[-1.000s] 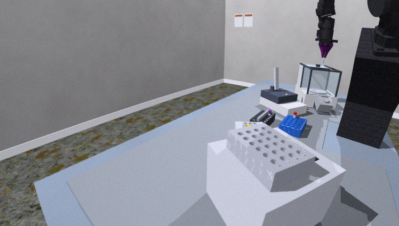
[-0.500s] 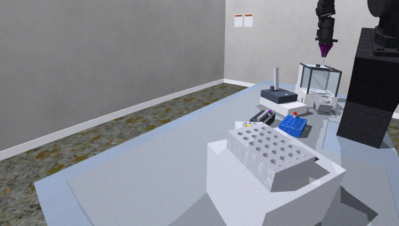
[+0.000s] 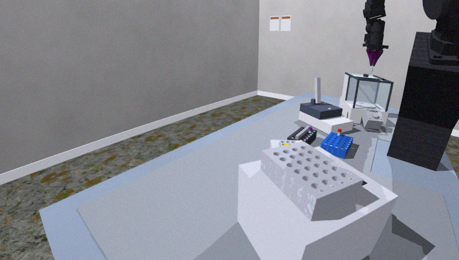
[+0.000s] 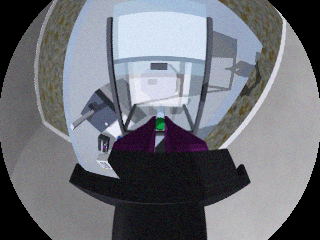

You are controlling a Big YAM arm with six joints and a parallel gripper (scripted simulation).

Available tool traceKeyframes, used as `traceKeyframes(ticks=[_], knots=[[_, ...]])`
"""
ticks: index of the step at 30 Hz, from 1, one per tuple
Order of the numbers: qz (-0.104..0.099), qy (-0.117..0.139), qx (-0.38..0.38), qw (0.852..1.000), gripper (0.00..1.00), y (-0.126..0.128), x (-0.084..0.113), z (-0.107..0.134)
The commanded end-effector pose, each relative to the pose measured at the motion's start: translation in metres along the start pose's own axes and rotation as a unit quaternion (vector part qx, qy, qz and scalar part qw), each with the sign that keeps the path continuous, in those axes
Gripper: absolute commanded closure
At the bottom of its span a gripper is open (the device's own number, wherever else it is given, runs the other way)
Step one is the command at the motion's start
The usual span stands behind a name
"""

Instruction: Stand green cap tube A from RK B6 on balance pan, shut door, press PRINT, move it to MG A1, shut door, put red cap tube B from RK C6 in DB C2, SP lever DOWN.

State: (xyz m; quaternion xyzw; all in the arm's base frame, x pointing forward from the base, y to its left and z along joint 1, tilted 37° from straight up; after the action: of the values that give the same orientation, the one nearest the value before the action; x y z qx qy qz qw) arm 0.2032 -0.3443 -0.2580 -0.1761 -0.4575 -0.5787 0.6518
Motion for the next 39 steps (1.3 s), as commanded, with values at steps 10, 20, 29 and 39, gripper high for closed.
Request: traceKeyframes(ticks=[10,20,29,39], knots=[[0.003,0.005,-0.003,1.000,0.91,0.006,-0.003,-0.002],[0.003,0.005,-0.003,1.000,0.91,0.006,-0.003,-0.002],[0.003,0.005,-0.003,1.000,0.91,0.006,-0.003,-0.002],[0.002,0.006,-0.003,1.000,0.91,0.003,-0.025,0.002]])
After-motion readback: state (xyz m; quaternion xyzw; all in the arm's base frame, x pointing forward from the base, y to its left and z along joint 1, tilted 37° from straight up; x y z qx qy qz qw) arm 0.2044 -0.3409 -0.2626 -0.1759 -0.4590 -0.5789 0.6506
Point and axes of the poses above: the point where the finger pads meet when closed, its own x axis back along the fingers, its own y axis across the jaws, z = x × y, the point moved 6 cm from there along x, back along the fingers, and after that the axes turned 1 degree about -x, right-handed, at the moved point
